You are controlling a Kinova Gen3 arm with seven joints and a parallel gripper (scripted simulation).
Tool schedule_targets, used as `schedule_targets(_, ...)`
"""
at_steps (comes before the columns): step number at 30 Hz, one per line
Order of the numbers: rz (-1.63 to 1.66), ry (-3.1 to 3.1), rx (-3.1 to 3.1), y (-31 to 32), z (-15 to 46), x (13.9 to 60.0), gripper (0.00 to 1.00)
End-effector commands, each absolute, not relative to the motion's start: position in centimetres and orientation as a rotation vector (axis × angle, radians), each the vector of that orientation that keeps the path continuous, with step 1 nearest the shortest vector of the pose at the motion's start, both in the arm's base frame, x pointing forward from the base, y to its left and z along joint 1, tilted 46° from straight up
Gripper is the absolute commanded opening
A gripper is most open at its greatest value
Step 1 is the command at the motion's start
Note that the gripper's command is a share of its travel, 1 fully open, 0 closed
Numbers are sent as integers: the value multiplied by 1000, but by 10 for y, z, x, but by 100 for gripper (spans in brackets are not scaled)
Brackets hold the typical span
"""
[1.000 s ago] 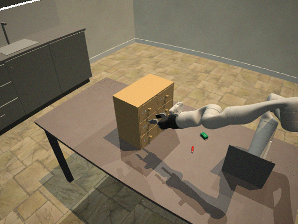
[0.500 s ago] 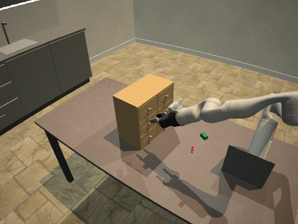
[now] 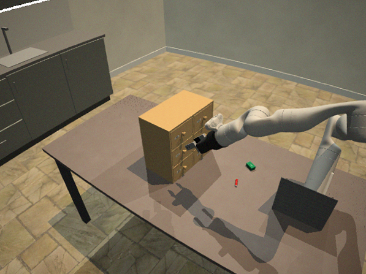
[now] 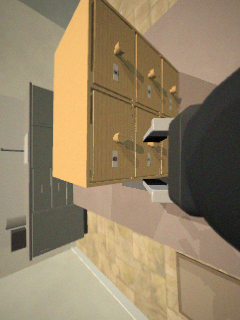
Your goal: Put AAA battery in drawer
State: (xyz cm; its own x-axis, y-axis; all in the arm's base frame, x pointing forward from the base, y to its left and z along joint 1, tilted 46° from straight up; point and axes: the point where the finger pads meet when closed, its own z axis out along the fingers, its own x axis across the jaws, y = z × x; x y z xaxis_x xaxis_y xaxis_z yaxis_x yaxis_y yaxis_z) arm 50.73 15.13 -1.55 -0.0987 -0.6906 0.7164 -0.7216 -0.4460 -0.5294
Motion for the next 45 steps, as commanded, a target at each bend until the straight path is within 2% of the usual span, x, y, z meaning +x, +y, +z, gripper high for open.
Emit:
schedule_targets(1, 1583, -1645, 2081, 157, -12, 507, 100)
schedule_targets(45, 998, -1811, 1798, 193, 21, 475, 100)
